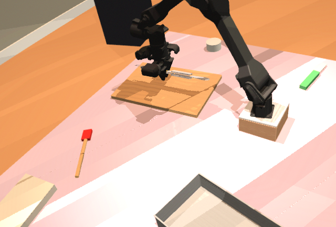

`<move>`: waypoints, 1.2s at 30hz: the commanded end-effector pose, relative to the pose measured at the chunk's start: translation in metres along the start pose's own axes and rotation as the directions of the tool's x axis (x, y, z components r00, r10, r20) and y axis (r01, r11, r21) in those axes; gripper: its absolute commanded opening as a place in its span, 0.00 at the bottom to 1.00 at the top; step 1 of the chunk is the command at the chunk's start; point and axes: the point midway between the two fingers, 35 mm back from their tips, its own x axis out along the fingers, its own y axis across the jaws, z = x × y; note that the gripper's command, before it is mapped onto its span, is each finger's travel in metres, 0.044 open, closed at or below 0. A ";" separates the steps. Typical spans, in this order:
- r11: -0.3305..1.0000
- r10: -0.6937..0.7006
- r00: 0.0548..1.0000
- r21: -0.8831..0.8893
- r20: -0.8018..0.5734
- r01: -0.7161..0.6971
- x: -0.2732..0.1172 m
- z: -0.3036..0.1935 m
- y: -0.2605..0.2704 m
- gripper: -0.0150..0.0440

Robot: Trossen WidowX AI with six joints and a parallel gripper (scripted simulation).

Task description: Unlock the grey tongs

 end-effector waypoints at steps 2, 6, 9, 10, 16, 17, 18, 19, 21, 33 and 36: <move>1.000 0.000 1.000 0.000 0.000 0.000 0.000 0.000 0.000 0.31; 1.000 0.000 1.000 0.000 0.000 0.000 0.000 0.000 0.000 0.49; 1.000 0.000 1.000 0.000 0.000 0.000 0.000 0.000 0.000 0.62; 1.000 0.000 1.000 0.000 0.000 0.000 0.000 0.000 0.000 0.67; 1.000 0.000 1.000 0.000 0.000 0.000 0.000 0.000 0.000 0.93; 1.000 0.000 1.000 0.000 0.000 0.000 0.000 0.000 0.000 0.98; 1.000 0.000 1.000 0.000 0.000 0.000 0.000 0.000 0.000 1.00; 1.000 0.000 1.000 0.000 0.000 0.000 0.000 0.000 0.000 1.00; 1.000 0.000 1.000 0.000 0.000 0.000 0.000 0.000 0.000 1.00; 1.000 0.010 1.000 -0.003 0.001 -0.010 -0.058 0.002 0.139 1.00; 1.000 0.012 1.000 -0.003 0.001 -0.012 -0.063 0.000 0.150 1.00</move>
